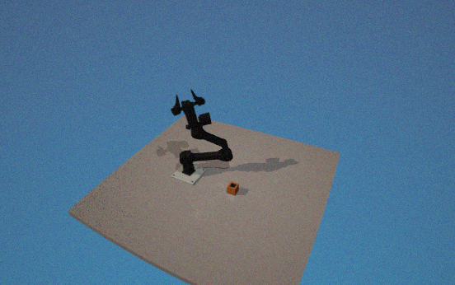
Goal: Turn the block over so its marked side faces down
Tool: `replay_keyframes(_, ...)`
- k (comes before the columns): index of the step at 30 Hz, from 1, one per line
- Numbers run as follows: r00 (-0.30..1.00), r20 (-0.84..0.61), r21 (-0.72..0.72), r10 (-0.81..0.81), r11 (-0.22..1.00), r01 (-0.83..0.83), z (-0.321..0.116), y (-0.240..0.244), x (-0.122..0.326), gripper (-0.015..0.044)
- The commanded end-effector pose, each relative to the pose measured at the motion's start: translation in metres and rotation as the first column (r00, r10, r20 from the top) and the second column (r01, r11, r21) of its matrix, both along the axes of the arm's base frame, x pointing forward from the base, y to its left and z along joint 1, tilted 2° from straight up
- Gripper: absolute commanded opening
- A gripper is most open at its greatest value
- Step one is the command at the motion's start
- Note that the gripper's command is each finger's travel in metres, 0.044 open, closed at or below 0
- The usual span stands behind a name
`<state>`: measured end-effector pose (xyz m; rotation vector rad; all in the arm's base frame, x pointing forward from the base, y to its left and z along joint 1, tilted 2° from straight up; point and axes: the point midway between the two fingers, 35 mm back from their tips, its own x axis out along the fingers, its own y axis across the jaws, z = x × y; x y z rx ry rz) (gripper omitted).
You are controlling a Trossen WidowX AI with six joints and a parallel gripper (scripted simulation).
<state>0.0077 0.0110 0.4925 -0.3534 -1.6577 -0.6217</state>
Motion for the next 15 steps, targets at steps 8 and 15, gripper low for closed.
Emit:
replay_keyframes(8, 0.983, 0.142, 0.195, 0.115, 0.971, -0.142, 0.005, -0.055, -0.044, 0.0440)
replay_keyframes(15, 0.965, 0.234, 0.504, 0.121, 0.834, -0.226, -0.001, -0.140, -0.065, 0.0440)
